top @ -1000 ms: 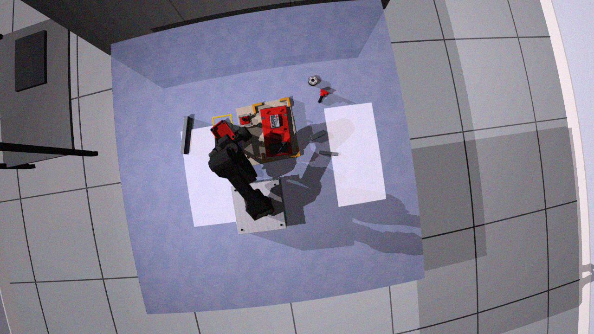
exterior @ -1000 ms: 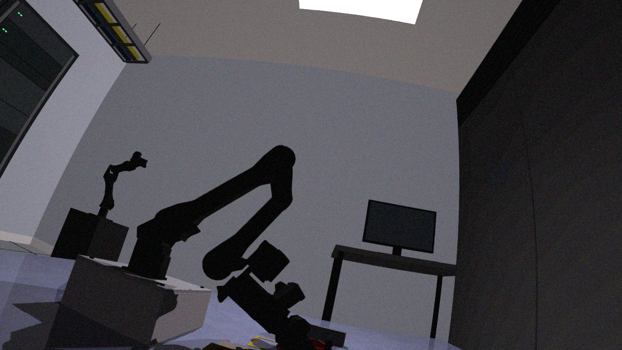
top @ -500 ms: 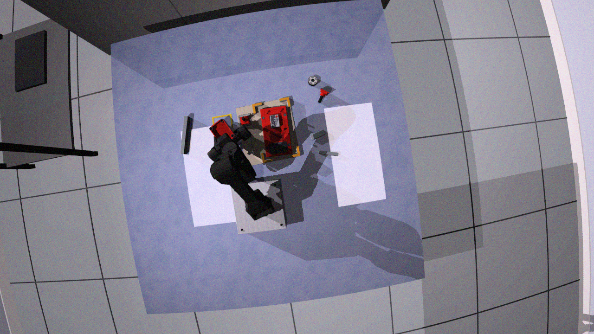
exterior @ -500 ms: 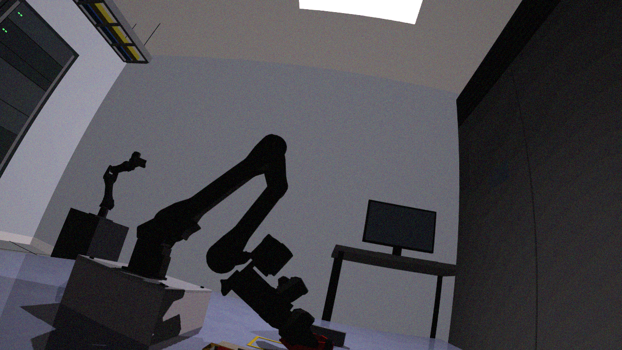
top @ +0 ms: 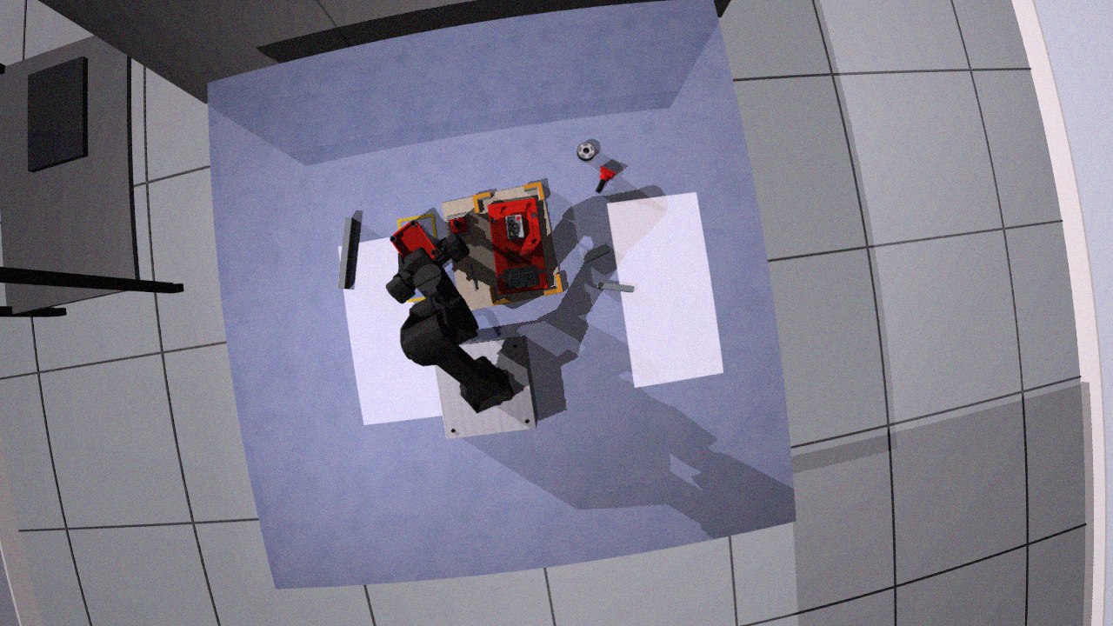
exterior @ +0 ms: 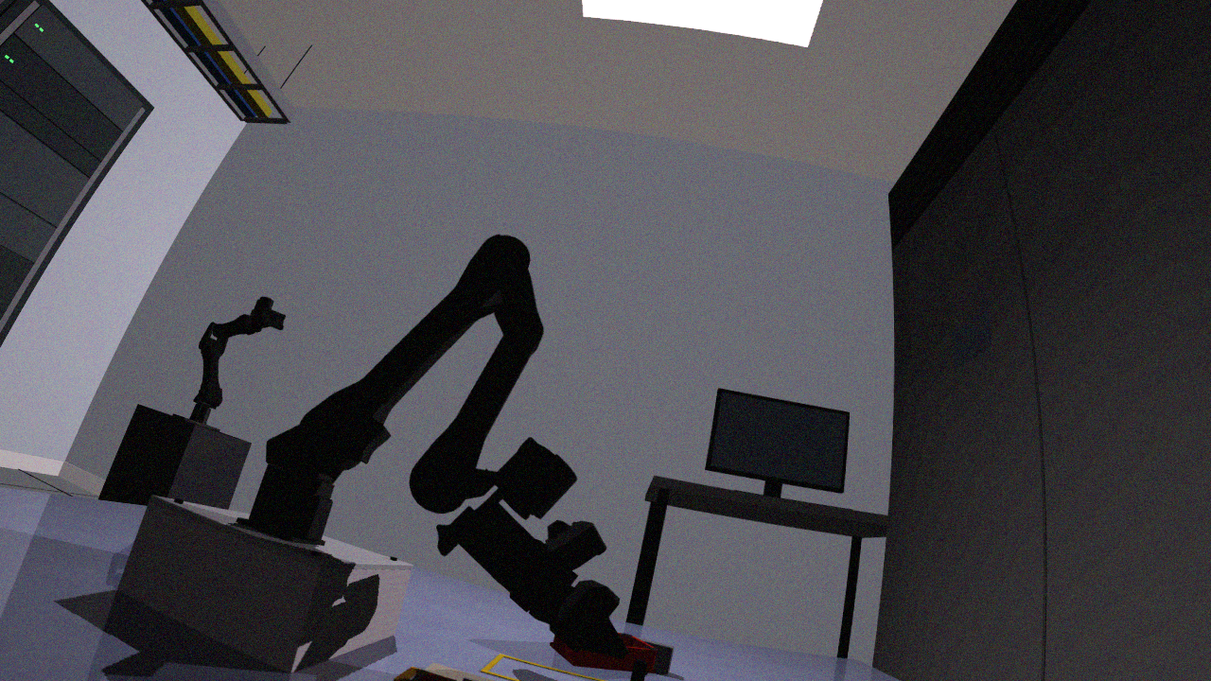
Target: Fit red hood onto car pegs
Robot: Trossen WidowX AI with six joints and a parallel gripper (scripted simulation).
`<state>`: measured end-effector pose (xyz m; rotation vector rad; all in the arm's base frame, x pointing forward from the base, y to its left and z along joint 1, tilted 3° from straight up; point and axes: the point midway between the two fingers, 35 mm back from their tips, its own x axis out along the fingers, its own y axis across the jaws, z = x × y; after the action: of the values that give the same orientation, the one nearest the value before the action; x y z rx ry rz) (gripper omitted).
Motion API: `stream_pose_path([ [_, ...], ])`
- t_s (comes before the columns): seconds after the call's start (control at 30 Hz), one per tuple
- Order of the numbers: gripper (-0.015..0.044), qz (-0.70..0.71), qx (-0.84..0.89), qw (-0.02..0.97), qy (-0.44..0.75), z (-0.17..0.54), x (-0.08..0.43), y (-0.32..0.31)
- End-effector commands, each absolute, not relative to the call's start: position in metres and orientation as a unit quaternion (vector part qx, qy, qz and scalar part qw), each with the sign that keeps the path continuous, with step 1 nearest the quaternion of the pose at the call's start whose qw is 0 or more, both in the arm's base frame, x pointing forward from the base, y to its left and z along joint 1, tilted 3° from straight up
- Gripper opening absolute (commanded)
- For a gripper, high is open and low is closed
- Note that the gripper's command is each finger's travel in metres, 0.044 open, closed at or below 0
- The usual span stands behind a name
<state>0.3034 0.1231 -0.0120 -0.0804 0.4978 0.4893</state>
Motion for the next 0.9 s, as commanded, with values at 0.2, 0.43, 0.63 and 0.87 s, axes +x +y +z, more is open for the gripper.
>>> stream_pose_path([
  [0.2, 0.0, 0.243, -0.041, 0.938, 0.243, 0.002, 0.303, 0.123],
  [0.43, 0.0, 0.243, -0.041, 0.938, 0.242, 0.011, 0.302, 0.122],
  [0.63, 0.0, 0.243, -0.041, 0.938, 0.242, 0.019, 0.301, 0.122],
  [0.87, 0.0, 0.243, -0.04, 0.938, 0.242, 0.027, 0.299, 0.121],
])
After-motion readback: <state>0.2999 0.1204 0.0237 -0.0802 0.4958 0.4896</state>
